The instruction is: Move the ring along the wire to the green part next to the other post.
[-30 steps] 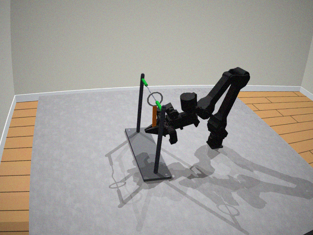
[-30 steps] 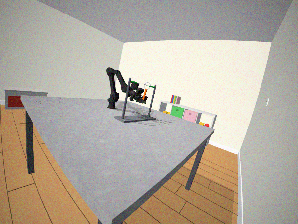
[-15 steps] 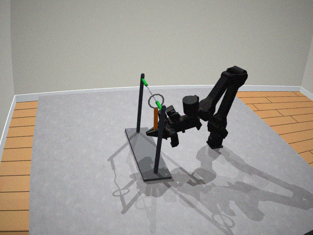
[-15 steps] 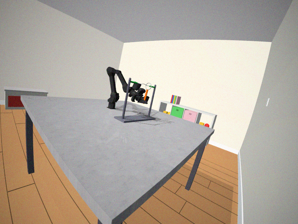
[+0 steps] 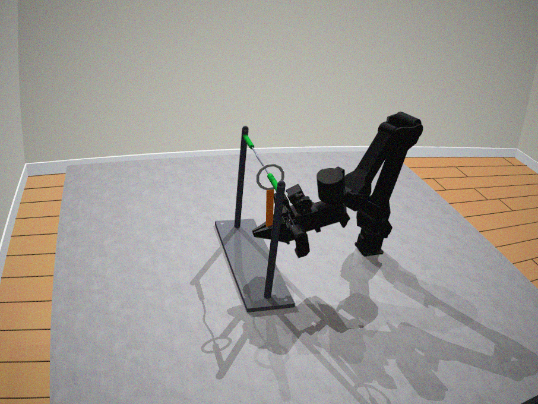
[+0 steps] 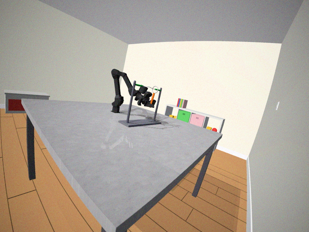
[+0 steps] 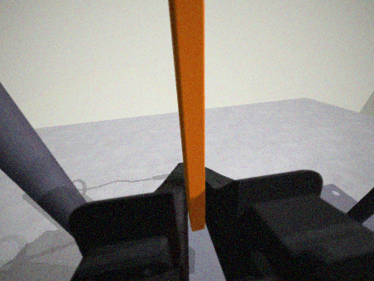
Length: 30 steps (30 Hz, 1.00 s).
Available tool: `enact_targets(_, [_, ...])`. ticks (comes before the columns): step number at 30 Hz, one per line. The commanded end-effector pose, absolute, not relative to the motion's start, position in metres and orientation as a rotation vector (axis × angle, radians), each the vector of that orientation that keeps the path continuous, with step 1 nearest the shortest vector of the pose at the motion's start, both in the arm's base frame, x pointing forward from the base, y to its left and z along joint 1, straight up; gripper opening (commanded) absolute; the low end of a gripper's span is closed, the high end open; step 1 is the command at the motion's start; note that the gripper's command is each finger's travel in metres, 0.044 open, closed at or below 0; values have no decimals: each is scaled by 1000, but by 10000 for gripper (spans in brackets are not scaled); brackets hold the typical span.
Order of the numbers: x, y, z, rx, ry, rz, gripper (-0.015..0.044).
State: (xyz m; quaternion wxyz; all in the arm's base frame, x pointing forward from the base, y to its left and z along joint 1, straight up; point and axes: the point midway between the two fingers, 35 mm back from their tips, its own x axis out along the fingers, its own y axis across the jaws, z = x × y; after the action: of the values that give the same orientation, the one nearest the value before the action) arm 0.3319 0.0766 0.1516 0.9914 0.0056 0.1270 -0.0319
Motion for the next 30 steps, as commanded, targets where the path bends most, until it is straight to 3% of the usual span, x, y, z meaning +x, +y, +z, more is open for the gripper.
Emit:
enact_targets(1, [334, 81, 154, 19, 248, -67, -150])
enact_targets(30, [335, 91, 135, 20, 248, -72, -150])
